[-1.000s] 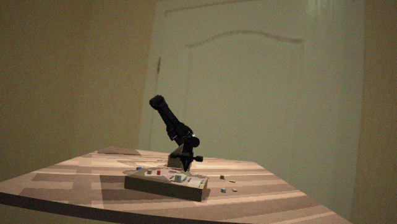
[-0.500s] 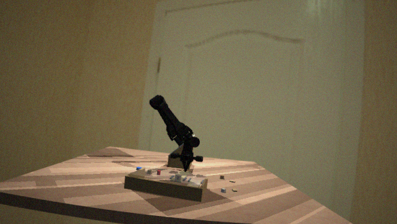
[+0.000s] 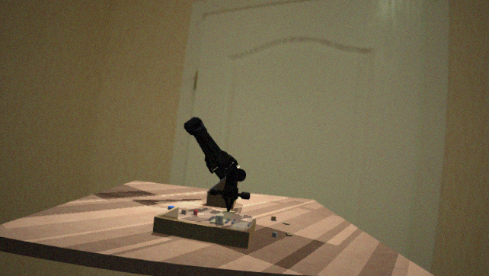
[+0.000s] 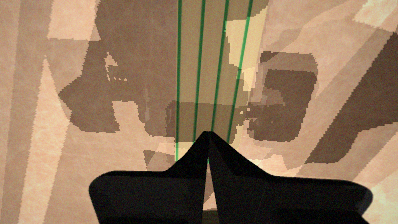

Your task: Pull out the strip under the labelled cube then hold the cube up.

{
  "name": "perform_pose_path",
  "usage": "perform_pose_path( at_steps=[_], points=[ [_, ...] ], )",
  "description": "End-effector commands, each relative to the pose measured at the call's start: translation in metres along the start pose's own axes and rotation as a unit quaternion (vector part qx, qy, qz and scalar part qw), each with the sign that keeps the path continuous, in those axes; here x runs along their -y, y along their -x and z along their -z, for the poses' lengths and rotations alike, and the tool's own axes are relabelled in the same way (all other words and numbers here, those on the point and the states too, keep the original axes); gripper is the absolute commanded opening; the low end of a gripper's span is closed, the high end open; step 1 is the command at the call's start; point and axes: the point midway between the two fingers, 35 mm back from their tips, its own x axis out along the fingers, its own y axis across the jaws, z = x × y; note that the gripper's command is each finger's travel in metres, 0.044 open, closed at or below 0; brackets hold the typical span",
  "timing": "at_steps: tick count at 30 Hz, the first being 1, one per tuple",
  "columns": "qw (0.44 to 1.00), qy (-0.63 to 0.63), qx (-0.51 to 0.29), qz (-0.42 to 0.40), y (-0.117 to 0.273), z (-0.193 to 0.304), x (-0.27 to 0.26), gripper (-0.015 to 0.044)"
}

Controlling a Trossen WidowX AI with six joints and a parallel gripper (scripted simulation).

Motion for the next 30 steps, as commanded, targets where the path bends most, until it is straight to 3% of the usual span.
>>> perform_pose_path(
  at_steps=[1,6,11,27,30],
  points=[
    [1.000,0.005,-0.013,0.001,-0.003,0.010,0.002,0.0000],
    [1.000,0.004,-0.012,-0.001,0.040,-0.003,-0.001,0.0000],
    [1.000,0.004,-0.013,-0.001,0.042,-0.002,-0.001,0.0000],
    [0.998,0.059,-0.012,-0.001,0.042,-0.054,0.002,0.0420],
    [0.998,0.059,-0.012,-0.001,0.042,-0.062,0.002,0.0440]
  ],
)
